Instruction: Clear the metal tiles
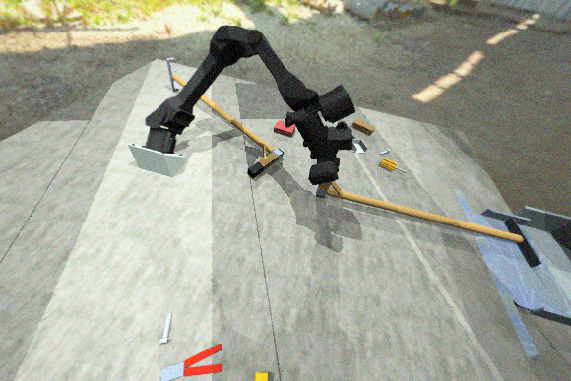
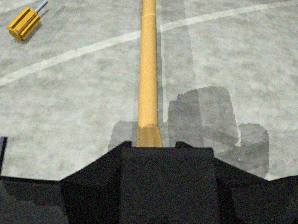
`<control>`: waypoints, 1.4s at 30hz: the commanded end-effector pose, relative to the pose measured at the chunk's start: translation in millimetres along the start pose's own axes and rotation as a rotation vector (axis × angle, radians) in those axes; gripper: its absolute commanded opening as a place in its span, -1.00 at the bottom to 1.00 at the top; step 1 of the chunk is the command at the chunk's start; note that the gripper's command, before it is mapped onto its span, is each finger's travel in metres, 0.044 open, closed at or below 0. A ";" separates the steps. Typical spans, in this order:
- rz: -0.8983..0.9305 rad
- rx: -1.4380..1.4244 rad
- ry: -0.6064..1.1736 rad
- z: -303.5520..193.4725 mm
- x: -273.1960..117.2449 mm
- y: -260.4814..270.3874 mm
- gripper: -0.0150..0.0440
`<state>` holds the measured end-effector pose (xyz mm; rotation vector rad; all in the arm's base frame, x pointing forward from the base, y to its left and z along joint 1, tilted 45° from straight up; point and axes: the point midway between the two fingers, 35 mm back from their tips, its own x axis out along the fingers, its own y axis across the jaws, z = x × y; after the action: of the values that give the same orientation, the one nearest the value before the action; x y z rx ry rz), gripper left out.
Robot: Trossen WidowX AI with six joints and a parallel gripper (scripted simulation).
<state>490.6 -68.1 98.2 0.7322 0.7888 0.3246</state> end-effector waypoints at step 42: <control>0.001 -0.010 -0.013 -36.0 -39.6 2.4 -0.49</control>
<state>440.8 -68.3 98.8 0.7329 0.7891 0.3200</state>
